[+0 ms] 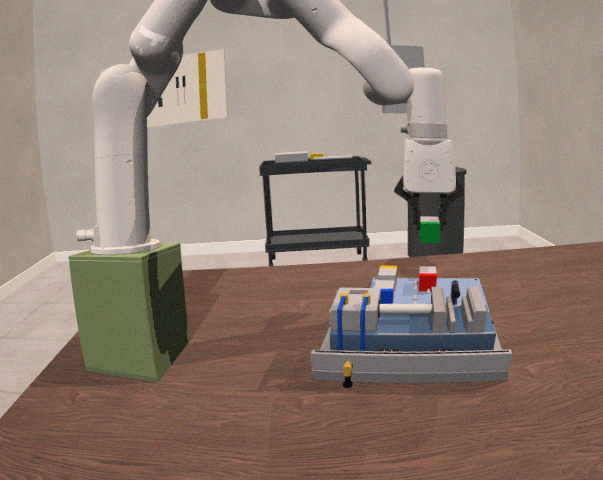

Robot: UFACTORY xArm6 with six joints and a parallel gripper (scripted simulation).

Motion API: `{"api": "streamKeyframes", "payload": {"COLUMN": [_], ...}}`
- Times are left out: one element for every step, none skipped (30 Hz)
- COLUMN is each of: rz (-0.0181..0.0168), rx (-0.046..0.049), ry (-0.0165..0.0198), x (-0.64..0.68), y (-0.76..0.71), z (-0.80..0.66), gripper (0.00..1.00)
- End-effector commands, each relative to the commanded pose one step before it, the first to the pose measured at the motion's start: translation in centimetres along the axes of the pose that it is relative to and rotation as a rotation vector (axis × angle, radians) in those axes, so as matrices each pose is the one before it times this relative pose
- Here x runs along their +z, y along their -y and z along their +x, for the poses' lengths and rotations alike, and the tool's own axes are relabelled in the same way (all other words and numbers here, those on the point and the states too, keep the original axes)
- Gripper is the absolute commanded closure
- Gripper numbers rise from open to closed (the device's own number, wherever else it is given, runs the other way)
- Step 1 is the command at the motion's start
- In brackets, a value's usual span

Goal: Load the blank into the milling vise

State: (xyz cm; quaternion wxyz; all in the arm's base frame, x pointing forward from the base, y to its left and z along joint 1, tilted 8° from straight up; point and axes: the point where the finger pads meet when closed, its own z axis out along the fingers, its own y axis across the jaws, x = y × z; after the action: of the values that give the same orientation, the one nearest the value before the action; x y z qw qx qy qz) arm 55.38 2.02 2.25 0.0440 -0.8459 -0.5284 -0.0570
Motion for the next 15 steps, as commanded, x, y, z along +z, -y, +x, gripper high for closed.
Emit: {"api": "streamKeyframes", "payload": {"rz": [-0.0047,-0.00001,0.0,0.0,0.0,0.0,0.0,0.0,0.0,0.00008,-0.00001,-0.00001,-0.00001,-0.00001,-0.00001], "rx": [-0.00031,0.0,0.0,0.0,0.0,0.0,0.0,0.0,0.0,0.00001,0.0,0.0,0.0,0.0,0.0], "ry": [-0.00219,0.0,0.0,0.0,0.0,0.0,0.0,0.0,0.0,0.00004,-0.00001,-0.00001,-0.00001,-0.00001,-0.00001], "x": [0.019,0.052,0.0,0.0,0.0,0.0,0.0,0.0,0.0,0.025,0.027,0.027,0.027,0.027,0.027], "y": [-0.174,-0.002,0.0,0.0,0.0,0.0,0.0,0.0,0.0,0.002,-0.001,-0.001,-0.001,-0.001,-0.001], "z": [0.094,0.001,0.0,0.0,0.0,0.0,0.0,0.0,0.0,-0.001,0.001,0.001,0.001,0.001,0.001], "gripper": [1.0,1.0,1.0,1.0,1.0,1.0,1.0,1.0,1.0,1.0,1.0,1.0,1.0,1.0,1.0]}}
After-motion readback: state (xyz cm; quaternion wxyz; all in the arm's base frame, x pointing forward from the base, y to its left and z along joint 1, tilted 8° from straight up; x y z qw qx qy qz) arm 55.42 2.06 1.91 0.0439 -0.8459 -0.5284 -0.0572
